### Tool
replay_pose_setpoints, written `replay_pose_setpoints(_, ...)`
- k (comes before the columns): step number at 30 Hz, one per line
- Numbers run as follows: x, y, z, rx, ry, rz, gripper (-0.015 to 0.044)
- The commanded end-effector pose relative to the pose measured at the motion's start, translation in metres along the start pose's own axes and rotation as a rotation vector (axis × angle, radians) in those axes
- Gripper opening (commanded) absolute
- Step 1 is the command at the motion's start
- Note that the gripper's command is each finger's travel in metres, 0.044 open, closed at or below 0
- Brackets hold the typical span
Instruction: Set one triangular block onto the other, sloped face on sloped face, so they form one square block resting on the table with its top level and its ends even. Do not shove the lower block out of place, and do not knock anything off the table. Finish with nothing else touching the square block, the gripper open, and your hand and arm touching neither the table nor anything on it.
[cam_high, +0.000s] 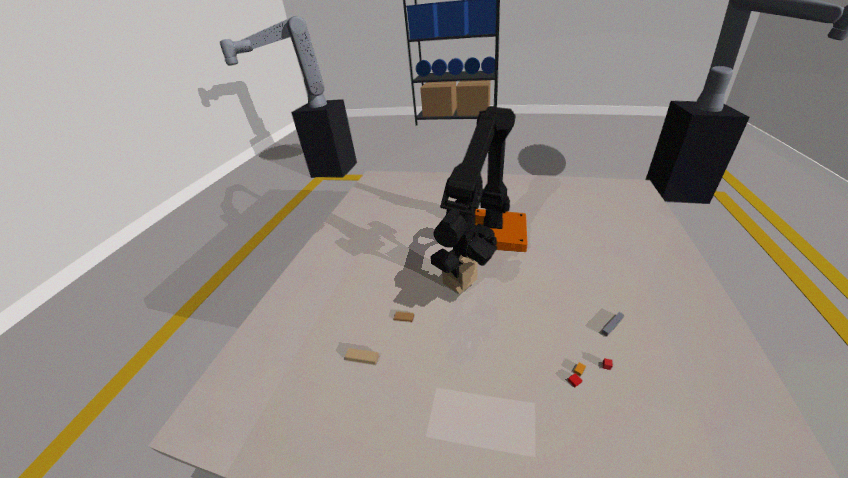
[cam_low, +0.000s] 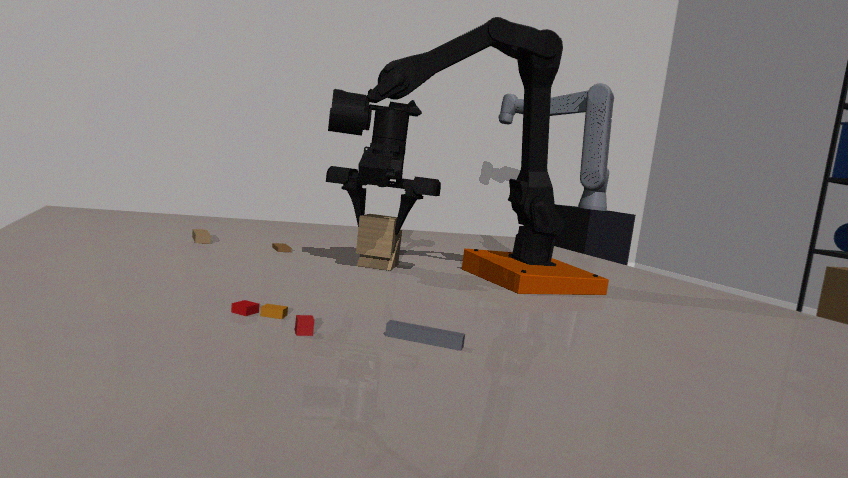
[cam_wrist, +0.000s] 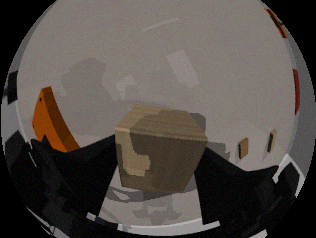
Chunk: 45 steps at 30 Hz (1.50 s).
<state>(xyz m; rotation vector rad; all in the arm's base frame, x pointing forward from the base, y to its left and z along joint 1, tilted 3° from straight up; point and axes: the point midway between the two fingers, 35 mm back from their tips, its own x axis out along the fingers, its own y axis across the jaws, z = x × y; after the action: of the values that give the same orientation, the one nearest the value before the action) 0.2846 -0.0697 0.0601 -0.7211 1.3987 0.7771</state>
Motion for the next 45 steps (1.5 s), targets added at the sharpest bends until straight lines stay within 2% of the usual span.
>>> replay_pose_setpoints(1,0.0,0.0,0.0,-0.005,0.003,-0.005,0.0)
replay_pose_setpoints(45,0.019,0.0,-0.01,-0.008,0.006,-0.007,0.0)
